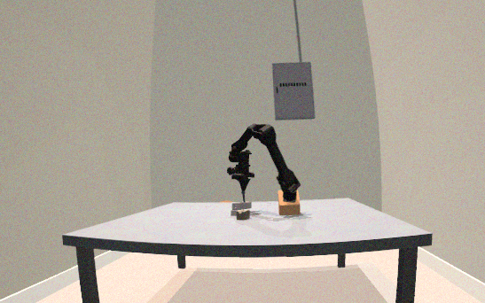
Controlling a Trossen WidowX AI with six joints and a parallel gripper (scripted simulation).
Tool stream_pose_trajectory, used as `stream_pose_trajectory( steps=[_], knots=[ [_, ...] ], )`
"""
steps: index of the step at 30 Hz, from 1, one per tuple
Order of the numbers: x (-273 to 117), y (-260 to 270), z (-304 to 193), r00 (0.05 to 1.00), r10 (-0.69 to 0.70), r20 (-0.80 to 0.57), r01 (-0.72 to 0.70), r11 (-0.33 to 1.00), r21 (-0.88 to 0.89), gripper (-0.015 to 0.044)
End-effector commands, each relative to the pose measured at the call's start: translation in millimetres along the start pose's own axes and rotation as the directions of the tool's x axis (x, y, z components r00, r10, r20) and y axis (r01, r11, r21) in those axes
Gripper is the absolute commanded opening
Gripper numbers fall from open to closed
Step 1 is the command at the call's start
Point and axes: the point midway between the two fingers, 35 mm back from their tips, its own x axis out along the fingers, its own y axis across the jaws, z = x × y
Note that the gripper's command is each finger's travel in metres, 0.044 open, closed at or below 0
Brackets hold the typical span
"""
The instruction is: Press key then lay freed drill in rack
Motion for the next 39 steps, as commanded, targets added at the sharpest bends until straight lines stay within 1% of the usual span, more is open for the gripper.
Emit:
stream_pose_trajectory(
  steps=[1,30,34,39],
  knots=[
    [19,6,-6,0.999,0.021,-0.045,-0.021,1.0,0.001,0.0],
    [32,10,-4,0.999,0.022,-0.045,-0.022,1.0,0.001,0.0],
    [12,7,1,0.999,0.02,-0.044,-0.02,1.0,0.001,0.0105],
    [-41,1,4,0.999,0.018,-0.045,-0.018,1.0,0.002,0.0236]
  ],
)
